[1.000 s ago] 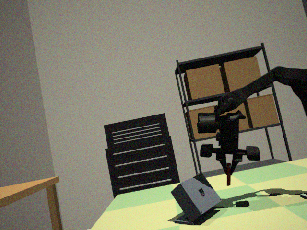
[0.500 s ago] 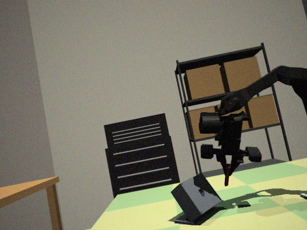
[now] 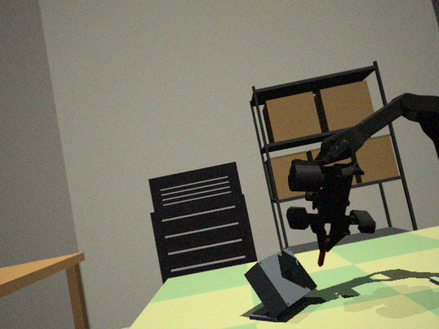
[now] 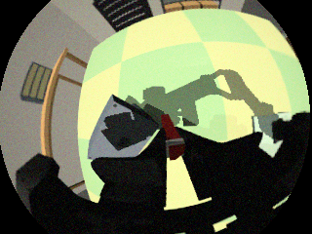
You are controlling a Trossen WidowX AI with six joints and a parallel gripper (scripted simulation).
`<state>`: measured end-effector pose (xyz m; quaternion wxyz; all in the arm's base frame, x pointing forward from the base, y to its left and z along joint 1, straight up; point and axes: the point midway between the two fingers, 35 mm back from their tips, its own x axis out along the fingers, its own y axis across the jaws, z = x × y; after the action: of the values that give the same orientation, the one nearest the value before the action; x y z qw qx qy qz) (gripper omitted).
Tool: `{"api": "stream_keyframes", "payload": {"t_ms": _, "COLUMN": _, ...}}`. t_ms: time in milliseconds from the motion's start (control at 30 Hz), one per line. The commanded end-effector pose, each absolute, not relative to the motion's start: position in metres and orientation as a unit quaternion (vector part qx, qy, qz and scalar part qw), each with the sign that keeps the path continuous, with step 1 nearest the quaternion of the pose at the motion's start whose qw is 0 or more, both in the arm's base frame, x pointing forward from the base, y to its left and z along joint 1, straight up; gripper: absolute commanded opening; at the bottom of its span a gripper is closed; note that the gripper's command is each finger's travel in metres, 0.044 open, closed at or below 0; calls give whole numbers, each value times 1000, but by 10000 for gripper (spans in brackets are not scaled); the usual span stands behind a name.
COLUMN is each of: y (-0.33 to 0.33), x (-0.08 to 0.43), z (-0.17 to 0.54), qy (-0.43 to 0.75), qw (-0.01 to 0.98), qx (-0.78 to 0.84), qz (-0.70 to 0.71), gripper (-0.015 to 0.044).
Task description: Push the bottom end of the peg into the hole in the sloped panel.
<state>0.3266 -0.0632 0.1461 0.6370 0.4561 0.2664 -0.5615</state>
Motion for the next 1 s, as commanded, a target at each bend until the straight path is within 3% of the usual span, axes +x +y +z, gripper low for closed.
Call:
{"api": "stream_keyframes", "payload": {"t_ms": 0, "y": -60, "x": 327, "z": 145, "qy": 269, "qw": 651, "qx": 442, "qz": -556, "gripper": 0}}
{"api": "stream_keyframes", "payload": {"t_ms": 967, "y": -31, "x": 335, "z": 150, "qy": 273, "qw": 750, "qx": 338, "qz": -498, "gripper": 0}}
